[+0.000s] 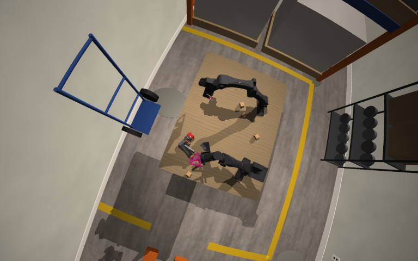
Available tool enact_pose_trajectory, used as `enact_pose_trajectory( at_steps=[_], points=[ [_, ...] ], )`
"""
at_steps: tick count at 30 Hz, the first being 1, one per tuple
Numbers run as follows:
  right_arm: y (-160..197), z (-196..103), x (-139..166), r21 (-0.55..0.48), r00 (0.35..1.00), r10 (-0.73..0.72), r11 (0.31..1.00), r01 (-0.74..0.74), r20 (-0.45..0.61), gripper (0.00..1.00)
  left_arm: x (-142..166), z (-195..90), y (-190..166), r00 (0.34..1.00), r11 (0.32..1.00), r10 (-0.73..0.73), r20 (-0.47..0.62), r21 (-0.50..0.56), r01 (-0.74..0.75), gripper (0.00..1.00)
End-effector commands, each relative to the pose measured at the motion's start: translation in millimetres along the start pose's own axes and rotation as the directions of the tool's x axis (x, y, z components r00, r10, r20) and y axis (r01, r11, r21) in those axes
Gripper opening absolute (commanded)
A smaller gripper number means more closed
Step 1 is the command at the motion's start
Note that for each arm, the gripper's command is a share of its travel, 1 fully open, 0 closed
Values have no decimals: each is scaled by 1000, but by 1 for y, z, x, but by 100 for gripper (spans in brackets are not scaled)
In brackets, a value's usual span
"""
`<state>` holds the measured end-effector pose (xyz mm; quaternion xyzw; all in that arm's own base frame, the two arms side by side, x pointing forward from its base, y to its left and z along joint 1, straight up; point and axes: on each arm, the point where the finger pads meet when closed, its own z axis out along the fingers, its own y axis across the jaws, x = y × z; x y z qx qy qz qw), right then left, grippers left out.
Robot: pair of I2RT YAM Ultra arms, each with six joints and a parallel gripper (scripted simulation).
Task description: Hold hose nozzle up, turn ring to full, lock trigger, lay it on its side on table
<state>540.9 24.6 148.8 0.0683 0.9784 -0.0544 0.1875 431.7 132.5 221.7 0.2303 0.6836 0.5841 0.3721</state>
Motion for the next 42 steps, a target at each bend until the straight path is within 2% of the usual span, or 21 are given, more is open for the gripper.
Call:
enact_pose_trajectory(
  at_steps=[1, 6, 8, 10, 11, 14, 25, 27, 29, 31, 35, 42],
  points=[
    [-6, -47, -35, -47, 982, 26, 999, -17, 186, 100, -25, -3, 29, 986, 989, -147, 79, -3, 148, 100],
    [-9, -78, -49, -87, 950, 33, 996, -6, 312, 100, -41, -9, 42, 942, 952, -305, 139, 66, 298, 100],
    [-9, -65, -47, -90, 950, 27, 996, 2, 312, 100, -50, -13, 49, 918, 932, -361, 164, 93, 350, 100],
    [-9, -65, -47, -90, 950, 27, 996, 2, 312, 100, -50, -13, 49, 918, 932, -361, 164, 93, 350, 100],
    [-14, -100, -53, -104, 923, 40, 995, 0, 382, 100, -44, -11, 53, 909, 921, -388, 155, 96, 377, 100],
    [-19, -123, -55, -121, 889, 48, 993, 8, 455, 100, -64, -23, 65, 857, 880, -473, 204, 152, 450, 100],
    [-40, -207, -44, -157, 715, 74, 986, 51, 695, 100, -93, -57, 108, 631, 667, -741, 228, 349, 658, 100],
    [-40, -207, -44, -157, 715, 74, 986, 51, 695, 100, -93, -57, 108, 631, 667, -741, 228, 349, 658, 100],
    [-44, -221, -38, -158, 676, 77, 986, 60, 733, 100, -87, -58, 118, 589, 621, -781, 208, 364, 695, 100],
    [-48, -235, -32, -159, 634, 80, 985, 68, 769, 100, -102, -74, 124, 532, 567, -820, 210, 430, 703, 100],
    [-55, -261, -16, -156, 544, 84, 984, 87, 835, 100, -108, -91, 139, 432, 456, -885, 173, 504, 733, 100],
    [-67, -301, 19, -137, 370, 86, 984, 116, 925, 100, -113, -123, 162, 264, 247, -962, 65, 613, 750, 100]
  ],
)
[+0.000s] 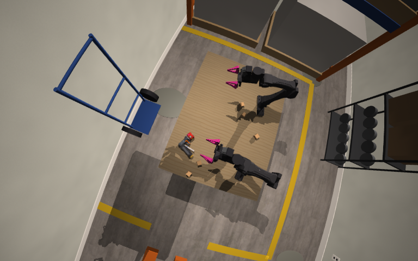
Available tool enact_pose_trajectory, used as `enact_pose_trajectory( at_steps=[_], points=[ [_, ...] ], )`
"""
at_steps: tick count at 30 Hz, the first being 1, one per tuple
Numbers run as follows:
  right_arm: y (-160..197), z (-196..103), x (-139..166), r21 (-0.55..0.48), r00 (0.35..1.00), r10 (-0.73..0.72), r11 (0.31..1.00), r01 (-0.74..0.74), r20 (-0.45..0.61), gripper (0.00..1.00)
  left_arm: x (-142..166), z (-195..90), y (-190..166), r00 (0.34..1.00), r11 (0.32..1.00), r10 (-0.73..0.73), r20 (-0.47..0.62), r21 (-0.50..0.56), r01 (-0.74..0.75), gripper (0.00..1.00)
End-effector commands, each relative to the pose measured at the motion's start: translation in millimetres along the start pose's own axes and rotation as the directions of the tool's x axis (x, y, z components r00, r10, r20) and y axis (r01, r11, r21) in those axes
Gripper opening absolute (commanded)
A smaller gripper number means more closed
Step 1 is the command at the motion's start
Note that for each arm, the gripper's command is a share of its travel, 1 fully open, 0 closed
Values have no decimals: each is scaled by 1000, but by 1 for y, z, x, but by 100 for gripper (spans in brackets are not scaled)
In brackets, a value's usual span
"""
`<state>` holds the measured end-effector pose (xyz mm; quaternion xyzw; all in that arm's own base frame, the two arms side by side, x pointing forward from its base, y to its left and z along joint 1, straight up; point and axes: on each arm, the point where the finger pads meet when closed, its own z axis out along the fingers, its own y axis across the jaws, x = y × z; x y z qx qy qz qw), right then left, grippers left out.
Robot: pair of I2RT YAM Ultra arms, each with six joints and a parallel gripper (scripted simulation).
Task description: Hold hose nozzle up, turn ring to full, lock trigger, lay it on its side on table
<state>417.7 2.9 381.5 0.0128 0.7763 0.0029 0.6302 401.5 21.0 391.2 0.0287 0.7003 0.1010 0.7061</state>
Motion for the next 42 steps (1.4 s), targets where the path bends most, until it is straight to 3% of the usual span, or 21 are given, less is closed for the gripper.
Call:
enact_pose_trajectory(
  at_steps=[1, 3, 8, 16, 19, 20, 21, 23, 24, 25, 26, 29, 31, 32, 36, 38, 42],
  points=[
    [-1, -22, -40, -17, 977, -16, 1000, 20, 210, 100, -23, -16, -10, 989, 985, -148, -11, 86, 149, 100],
    [-2, -24, -37, -17, 975, -20, 1000, 25, 221, 100, -18, -15, -12, 985, 980, -170, -34, 94, 173, 100],
    [-3, -47, -33, -14, 961, -29, 999, 34, 275, 100, -40, -33, -20, 973, 963, -230, -8, 143, 229, 100],
    [-1, -62, -59, -18, 947, -12, 1000, 19, 321, 100, -57, -37, -11, 980, 977, -188, 59, 112, 181, 100],
    [-1, -59, -57, -18, 949, -12, 1000, 19, 315, 100, -56, -37, -6, 980, 978, -187, 60, 100, 181, 100],
    [-1, -49, -46, -14, 959, -14, 1000, 19, 284, 100, -40, -25, -10, 983, 979, -182, 29, 96, 178, 100],
    [2, -47, -49, -21, 959, -13, 1000, 20, 284, 100, -46, -22, -9, 982, 979, -183, 42, 97, 178, 100],
    [3, -51, -47, -22, 958, -14, 1000, 22, 285, 100, -31, -15, -13, 984, 979, -178, 8, 98, 177, 100],
    [2, -55, -53, -20, 954, -14, 1000, 21, 299, 100, -40, -22, -11, 983, 979, -181, 32, 98, 177, 100],
    [-2, -56, -55, -10, 952, -15, 1000, 19, 304, 100, -35, -22, -12, 984, 979, -179, 13, 98, 177, 100],
    [-2, -46, -48, -9, 961, -17, 1000, 20, 277, 100, -11, -14, -17, 984, 979, -173, -32, 99, 176, 100],
    [-1, -52, -49, -11, 961, -18, 1000, 22, 276, 100, -3, -15, -19, 984, 979, -170, -58, 100, 175, 100],
    [-1, -53, -53, -11, 956, -18, 1000, 22, 292, 100, -25, -21, -14, 984, 979, -176, -4, 99, 175, 100],
    [0, -50, -49, -12, 961, -19, 1000, 23, 275, 37, -29, -25, -13, 984, 979, -178, 11, 99, 176, 100],
    [0, -46, -45, -13, 965, -20, 1000, 24, 262, 37, -24, -26, -14, 984, 979, -178, 7, 101, 177, 100],
    [1, -64, -58, -15, 950, -19, 1000, 25, 313, 37, -12, -24, -17, 984, 979, -174, -28, 101, 176, 100],
    [3, -57, -54, -18, 955, -21, 999, 28, 297, 37, -31, -25, -14, 984, 979, -179, 20, 103, 176, 100]
  ],
)
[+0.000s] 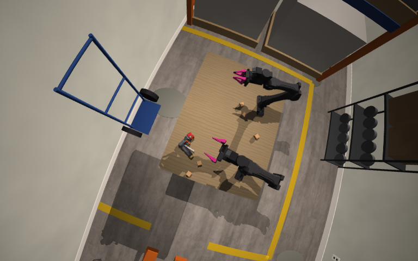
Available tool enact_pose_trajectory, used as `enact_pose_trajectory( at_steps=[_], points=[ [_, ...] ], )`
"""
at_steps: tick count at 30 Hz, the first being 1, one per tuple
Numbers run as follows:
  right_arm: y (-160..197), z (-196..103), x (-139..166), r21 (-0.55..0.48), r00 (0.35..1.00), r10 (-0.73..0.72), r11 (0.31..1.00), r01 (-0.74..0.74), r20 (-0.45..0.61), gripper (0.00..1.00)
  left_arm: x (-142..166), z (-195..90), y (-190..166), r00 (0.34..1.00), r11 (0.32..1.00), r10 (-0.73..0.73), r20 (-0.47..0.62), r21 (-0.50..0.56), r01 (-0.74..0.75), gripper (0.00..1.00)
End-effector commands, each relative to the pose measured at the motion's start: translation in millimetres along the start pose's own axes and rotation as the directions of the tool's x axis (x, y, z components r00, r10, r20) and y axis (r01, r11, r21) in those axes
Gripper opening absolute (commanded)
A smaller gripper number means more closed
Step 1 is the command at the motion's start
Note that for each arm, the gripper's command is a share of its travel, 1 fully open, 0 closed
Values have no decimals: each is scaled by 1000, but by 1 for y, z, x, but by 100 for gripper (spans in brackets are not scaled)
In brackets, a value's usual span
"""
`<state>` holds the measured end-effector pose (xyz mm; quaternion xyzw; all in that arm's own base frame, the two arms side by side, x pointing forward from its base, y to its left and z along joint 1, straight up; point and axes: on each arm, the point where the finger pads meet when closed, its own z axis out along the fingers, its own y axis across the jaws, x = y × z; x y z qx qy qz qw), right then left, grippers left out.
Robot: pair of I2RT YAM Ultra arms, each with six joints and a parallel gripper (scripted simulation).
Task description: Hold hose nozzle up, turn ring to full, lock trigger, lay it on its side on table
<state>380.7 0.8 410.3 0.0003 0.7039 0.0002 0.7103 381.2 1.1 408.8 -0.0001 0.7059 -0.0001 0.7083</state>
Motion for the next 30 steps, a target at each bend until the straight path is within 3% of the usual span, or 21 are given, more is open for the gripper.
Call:
enact_pose_trajectory(
  at_steps=[1, 6, 7, 16, 17, 18, 23, 30],
  points=[
    [4, -6, -35, -7, 997, -4, 1000, 4, 81, 37, -2, -3, -2, 1000, 1000, 7, 7, 2, -7, 100],
    [1, 0, -27, 1, 998, -5, 1000, 5, 60, 37, 10, -1, -3, 1000, 1000, 7, -22, 4, -7, 100],
    [1, 0, -27, 1, 998, -5, 1000, 5, 60, 37, 0, -2, -3, 1000, 1000, 7, 0, 4, -7, 77],
    [1, 0, -27, 1, 998, -5, 1000, 5, 60, 37, -3, -2, -3, 1000, 1000, 6, 9, 4, -6, 77],
    [1, 0, -27, 1, 998, -5, 1000, 5, 60, 37, 18, 13, 6, 998, 1000, 15, -66, -9, -15, 77],
    [1, 0, -27, 1, 998, -5, 1000, 5, 60, 37, 6, 11, 5, 999, 1000, 24, -47, -3, -24, 77],
    [1, 0, -27, 1, 998, -5, 1000, 5, 60, 37, 39, 29, 8, 980, 996, 86, -177, 28, -82, 77],
    [1, 0, -27, 1, 998, -5, 1000, 5, 60, 37, 63, 46, 15, 951, 991, 134, -277, 59, -122, 77]
  ],
)
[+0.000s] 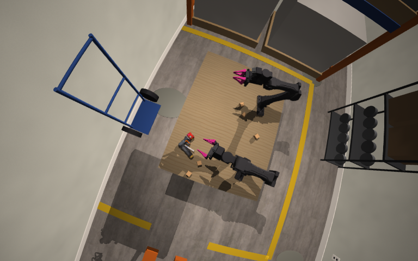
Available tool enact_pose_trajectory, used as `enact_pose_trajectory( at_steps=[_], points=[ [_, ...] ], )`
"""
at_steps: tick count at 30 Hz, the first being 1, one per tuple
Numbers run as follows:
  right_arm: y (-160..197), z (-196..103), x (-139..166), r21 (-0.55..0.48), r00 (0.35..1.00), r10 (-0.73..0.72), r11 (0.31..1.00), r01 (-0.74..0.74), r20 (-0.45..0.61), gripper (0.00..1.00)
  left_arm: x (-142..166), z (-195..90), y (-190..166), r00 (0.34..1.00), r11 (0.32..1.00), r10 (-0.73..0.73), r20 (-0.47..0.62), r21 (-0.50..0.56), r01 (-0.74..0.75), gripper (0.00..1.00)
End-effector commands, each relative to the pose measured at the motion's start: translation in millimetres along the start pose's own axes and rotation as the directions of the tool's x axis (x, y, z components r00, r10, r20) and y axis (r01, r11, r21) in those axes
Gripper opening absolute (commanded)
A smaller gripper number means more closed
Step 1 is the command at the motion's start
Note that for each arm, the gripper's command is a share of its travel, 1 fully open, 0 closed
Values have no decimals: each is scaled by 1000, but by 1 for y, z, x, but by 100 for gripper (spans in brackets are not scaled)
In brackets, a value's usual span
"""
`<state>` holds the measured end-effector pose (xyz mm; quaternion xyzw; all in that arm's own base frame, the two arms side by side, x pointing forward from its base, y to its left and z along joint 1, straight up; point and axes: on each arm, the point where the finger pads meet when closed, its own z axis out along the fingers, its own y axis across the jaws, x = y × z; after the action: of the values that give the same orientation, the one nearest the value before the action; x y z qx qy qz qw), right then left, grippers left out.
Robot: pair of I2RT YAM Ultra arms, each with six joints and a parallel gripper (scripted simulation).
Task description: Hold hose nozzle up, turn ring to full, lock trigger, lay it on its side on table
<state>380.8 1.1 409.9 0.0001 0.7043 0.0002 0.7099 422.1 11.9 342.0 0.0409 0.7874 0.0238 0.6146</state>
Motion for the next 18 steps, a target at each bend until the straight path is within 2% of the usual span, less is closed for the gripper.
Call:
enact_pose_trajectory(
  at_steps=[1, 13, 16, 18],
  points=[
    [0, 0, -28, 2, 998, -5, 1000, 5, 62, 37, -1, 9, 6, 998, 999, 44, -52, 15, -43, 77],
    [0, 0, -28, 2, 998, -5, 1000, 5, 62, 37, 68, 58, 22, 940, 990, 124, -316, 109, -94, 77],
    [0, 0, -28, 2, 998, -5, 1000, 5, 62, 37, 71, 60, 22, 935, 988, 132, -329, 121, -97, 77],
    [0, 0, -28, 2, 998, -5, 1000, 5, 62, 37, 85, 68, 27, 919, 987, 137, -370, 135, -93, 77]
  ],
)
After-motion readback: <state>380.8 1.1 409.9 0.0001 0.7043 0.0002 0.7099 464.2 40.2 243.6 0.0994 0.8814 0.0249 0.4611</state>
